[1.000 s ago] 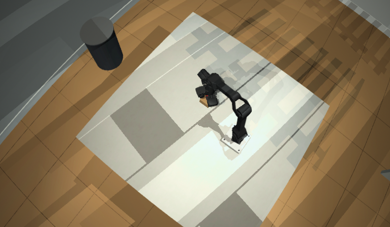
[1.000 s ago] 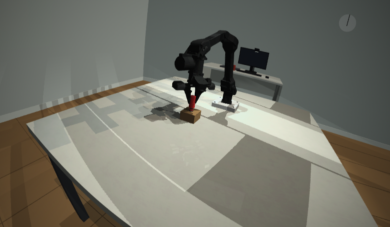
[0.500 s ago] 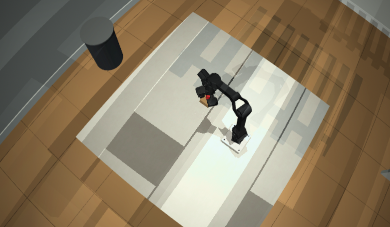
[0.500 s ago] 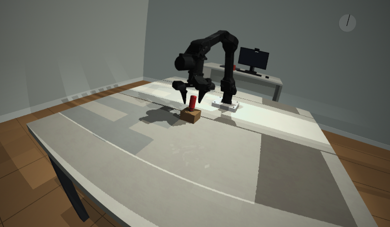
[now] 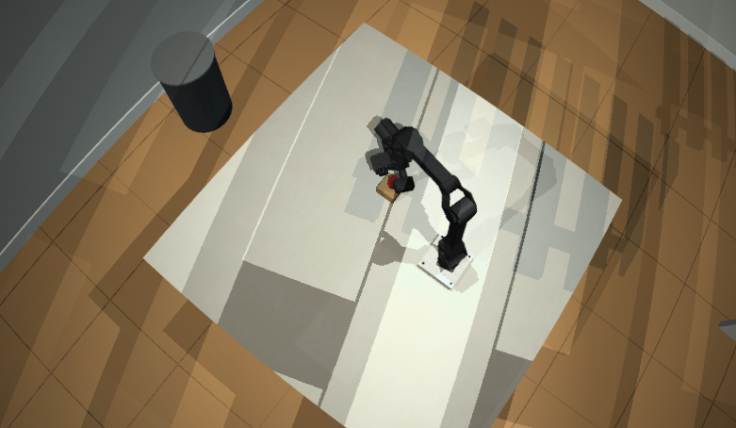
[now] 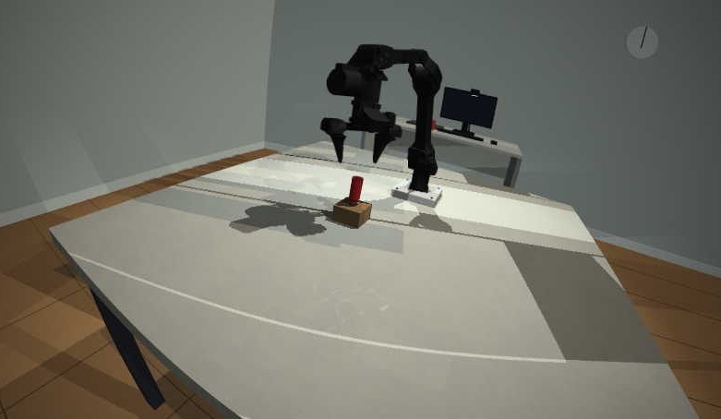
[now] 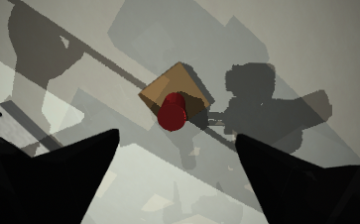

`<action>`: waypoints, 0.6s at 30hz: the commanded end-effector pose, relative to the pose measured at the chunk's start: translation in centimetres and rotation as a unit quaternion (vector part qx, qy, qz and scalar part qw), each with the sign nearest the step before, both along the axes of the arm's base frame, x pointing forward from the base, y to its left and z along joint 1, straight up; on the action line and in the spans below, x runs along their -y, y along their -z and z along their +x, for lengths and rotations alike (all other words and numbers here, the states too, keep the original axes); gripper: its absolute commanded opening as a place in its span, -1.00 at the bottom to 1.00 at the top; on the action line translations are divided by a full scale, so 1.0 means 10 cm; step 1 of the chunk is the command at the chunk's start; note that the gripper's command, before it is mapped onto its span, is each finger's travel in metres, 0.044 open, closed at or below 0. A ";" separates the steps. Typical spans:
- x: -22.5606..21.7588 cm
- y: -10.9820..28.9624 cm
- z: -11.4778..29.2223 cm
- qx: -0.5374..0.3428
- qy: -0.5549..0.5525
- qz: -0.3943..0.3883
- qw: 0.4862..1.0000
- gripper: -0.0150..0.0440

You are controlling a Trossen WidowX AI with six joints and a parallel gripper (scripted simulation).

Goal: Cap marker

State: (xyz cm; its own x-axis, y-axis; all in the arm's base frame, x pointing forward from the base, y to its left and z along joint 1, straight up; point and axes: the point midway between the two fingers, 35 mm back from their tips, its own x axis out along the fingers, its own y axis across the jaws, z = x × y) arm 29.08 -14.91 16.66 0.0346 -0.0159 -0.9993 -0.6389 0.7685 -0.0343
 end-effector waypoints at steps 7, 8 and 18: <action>-0.03 0.04 -0.02 -0.002 0.312 0.011 0.950 0.29; -0.03 0.05 -0.03 -0.001 0.358 0.012 0.934 0.20; -0.04 0.06 -0.03 0.000 0.425 0.014 0.905 -0.49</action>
